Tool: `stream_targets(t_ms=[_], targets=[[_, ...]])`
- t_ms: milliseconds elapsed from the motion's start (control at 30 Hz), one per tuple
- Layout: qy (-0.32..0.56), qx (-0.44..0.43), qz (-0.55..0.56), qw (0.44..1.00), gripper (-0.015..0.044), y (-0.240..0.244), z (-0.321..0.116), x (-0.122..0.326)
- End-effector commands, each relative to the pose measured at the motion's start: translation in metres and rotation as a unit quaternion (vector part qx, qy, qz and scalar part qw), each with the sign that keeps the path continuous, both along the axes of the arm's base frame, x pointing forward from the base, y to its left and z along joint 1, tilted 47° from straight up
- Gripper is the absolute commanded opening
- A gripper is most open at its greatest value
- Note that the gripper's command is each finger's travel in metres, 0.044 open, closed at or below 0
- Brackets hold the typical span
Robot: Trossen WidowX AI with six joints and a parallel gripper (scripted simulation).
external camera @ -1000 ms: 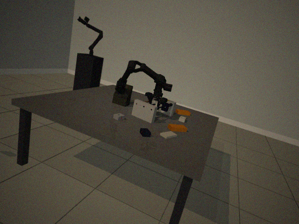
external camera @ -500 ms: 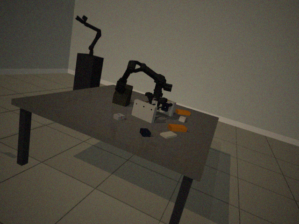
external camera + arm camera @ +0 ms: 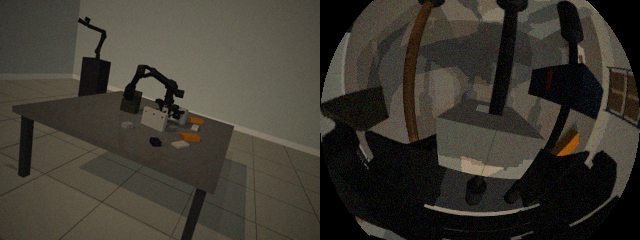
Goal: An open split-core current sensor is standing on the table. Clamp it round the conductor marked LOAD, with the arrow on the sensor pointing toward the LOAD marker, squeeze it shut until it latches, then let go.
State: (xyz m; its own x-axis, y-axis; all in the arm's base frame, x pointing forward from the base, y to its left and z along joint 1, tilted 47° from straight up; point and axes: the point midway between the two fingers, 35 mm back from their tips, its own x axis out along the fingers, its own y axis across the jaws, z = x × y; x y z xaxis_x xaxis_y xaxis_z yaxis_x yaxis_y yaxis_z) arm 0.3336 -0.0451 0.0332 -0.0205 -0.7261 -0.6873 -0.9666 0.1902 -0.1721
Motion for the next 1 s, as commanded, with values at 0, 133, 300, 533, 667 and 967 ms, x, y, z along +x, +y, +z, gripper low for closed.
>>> stream_targets(t_ms=[0, 133, 300, 533, 667, 967], targets=[[-0.004, 0.001, 0.000, 1.000, 0.0059, 0.003, 0.003, 0.000], [0.000, 0.000, 0.000, 1.000, 0.0000, 0.000, 0.000, 0.000], [0.000, 0.000, 0.000, 1.000, 0.0000, 0.000, 0.000, 0.000], [0.029, 0.011, -0.031, 0.999, 0.0000, -0.001, 0.002, 0.003], [0.030, 0.011, -0.031, 0.999, 0.0000, -0.002, 0.003, 0.003], [0.034, 0.010, -0.030, 0.999, 0.0000, -0.012, 0.012, -0.001]])
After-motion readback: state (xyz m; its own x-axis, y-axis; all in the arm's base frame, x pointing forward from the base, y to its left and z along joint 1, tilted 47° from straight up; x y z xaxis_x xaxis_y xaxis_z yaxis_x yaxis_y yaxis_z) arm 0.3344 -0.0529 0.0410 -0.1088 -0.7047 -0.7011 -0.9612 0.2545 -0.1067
